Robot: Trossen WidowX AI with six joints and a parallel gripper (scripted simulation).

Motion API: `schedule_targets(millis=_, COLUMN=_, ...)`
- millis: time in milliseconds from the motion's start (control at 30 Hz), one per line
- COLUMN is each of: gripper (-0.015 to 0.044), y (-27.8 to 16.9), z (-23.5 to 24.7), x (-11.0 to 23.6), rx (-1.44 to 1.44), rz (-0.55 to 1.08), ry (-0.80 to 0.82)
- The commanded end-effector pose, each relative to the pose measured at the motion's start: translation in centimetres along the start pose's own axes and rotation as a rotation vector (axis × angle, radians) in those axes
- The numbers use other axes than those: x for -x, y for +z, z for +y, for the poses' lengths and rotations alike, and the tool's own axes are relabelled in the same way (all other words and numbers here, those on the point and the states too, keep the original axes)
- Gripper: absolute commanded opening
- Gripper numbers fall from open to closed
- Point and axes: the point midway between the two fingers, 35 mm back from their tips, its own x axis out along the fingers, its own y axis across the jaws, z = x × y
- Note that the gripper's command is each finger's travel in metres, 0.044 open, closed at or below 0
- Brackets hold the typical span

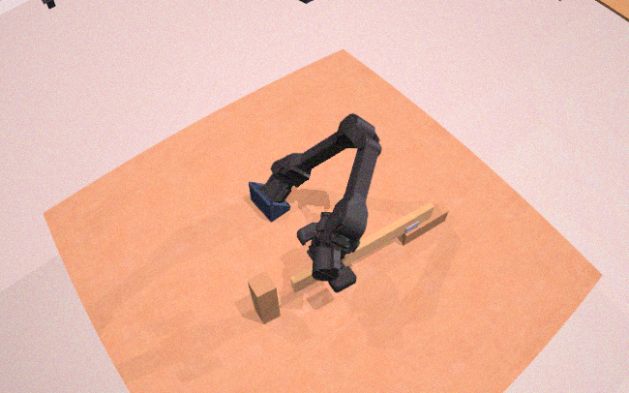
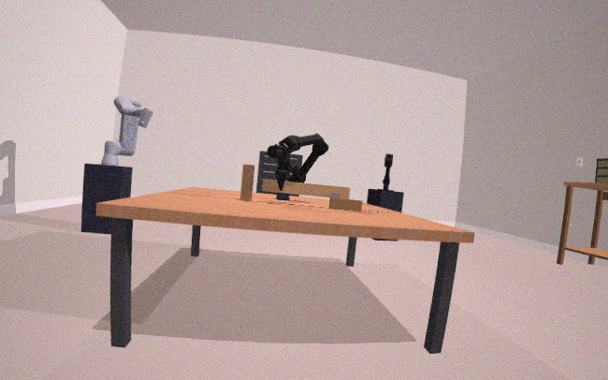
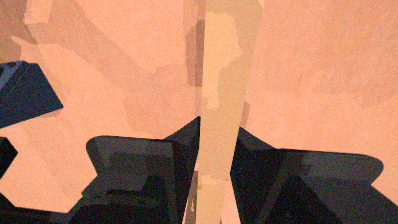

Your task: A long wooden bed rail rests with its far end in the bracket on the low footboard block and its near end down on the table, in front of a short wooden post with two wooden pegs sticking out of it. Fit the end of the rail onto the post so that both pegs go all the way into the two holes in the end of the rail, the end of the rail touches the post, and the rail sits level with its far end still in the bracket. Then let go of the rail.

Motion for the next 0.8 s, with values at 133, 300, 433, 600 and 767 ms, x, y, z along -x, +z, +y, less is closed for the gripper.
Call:
schedule_targets(millis=133, gripper=0.0000, y=-0.37, z=-0.04, x=0.28, rx=0.002, rz=0.002, ry=-0.006)
schedule_targets(millis=300, gripper=0.0000, y=-0.53, z=-0.04, x=0.28, rx=0.002, rz=0.002, ry=-0.006)
schedule_targets(millis=433, gripper=0.0000, y=-0.65, z=-0.04, x=0.26, rx=0.002, rz=0.003, ry=-0.006)
schedule_targets(millis=600, gripper=0.0000, y=-0.78, z=-0.04, x=0.21, rx=0.002, rz=0.003, ry=-0.006)
schedule_targets(millis=767, gripper=0.0000, y=-0.92, z=-0.04, x=0.17, rx=0.002, rz=0.003, ry=-0.006)
